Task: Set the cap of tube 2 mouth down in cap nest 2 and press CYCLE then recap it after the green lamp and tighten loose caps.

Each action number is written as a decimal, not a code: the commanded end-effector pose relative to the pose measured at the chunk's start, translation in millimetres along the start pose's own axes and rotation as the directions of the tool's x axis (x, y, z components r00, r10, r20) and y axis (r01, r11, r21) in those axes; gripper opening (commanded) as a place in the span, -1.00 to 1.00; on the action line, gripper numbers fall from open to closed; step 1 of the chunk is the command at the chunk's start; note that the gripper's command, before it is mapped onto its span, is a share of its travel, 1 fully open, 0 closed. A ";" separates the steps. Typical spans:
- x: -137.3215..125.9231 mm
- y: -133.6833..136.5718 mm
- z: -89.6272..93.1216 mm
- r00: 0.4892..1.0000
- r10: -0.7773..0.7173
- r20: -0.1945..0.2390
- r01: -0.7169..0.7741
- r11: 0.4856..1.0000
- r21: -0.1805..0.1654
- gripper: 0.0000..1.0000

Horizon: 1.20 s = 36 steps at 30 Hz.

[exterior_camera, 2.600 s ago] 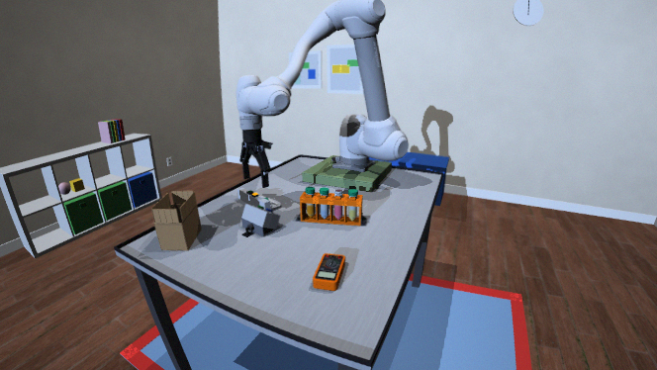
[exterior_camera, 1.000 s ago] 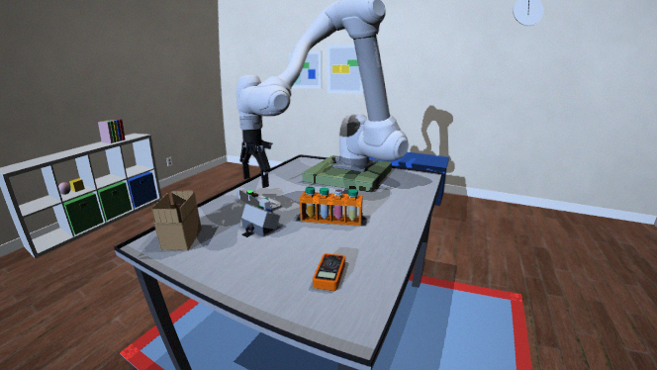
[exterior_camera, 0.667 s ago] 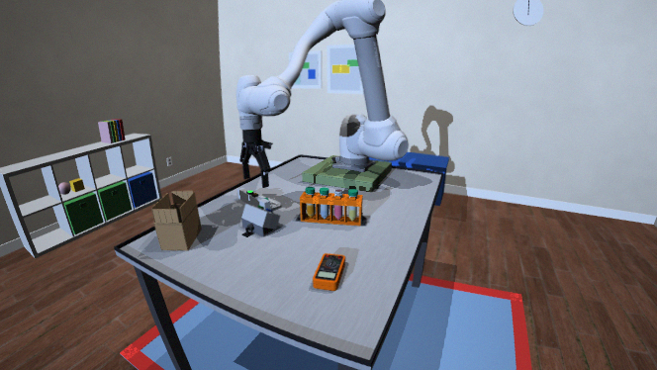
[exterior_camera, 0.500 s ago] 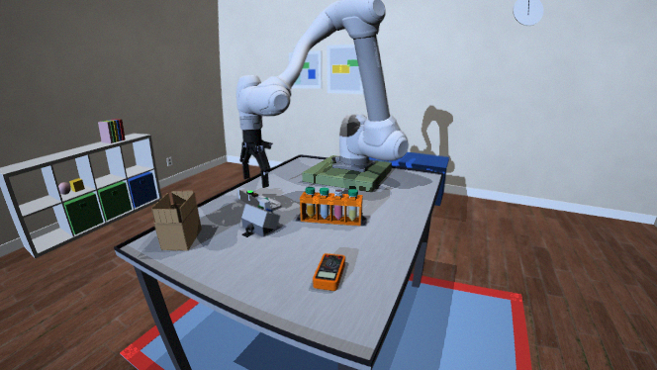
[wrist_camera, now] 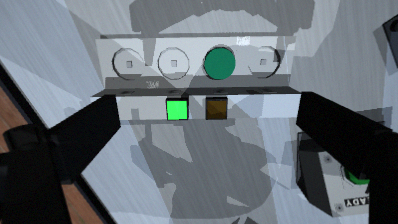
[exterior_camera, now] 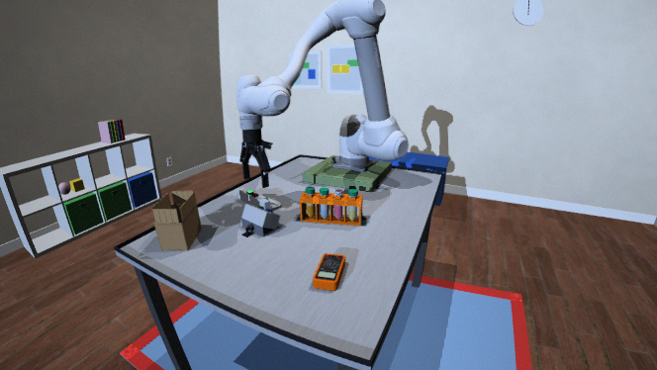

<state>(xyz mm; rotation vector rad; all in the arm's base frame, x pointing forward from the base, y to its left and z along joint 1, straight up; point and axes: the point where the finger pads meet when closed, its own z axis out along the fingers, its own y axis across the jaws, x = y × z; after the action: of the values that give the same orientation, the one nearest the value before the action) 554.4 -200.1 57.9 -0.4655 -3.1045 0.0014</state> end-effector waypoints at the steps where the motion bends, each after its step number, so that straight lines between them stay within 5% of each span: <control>1: -0.1 -0.7 -1.2 1.000 0.000 0.004 0.000 1.000 -0.001 1.00; 19: -0.1 -0.7 -1.2 1.000 0.000 0.004 0.000 1.000 -0.001 1.00; 20: 4.2 1.9 -10.1 1.000 -0.001 0.001 0.001 1.000 -0.003 -0.27; 26: 16.2 13.2 -58.9 1.000 0.002 0.006 -0.002 1.000 -0.002 -0.27; 28: 16.2 13.2 -58.9 1.000 0.002 0.006 -0.002 1.000 -0.002 -0.27; 31: 24.0 18.1 -82.2 1.000 0.002 0.006 -0.002 1.000 -0.002 -0.27; 36: 24.3 17.1 -82.3 1.000 0.001 0.006 -0.001 1.000 -0.002 -0.27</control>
<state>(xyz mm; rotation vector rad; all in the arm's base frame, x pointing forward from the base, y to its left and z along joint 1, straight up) 535.9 -177.8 132.8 -0.4642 -3.1081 0.0022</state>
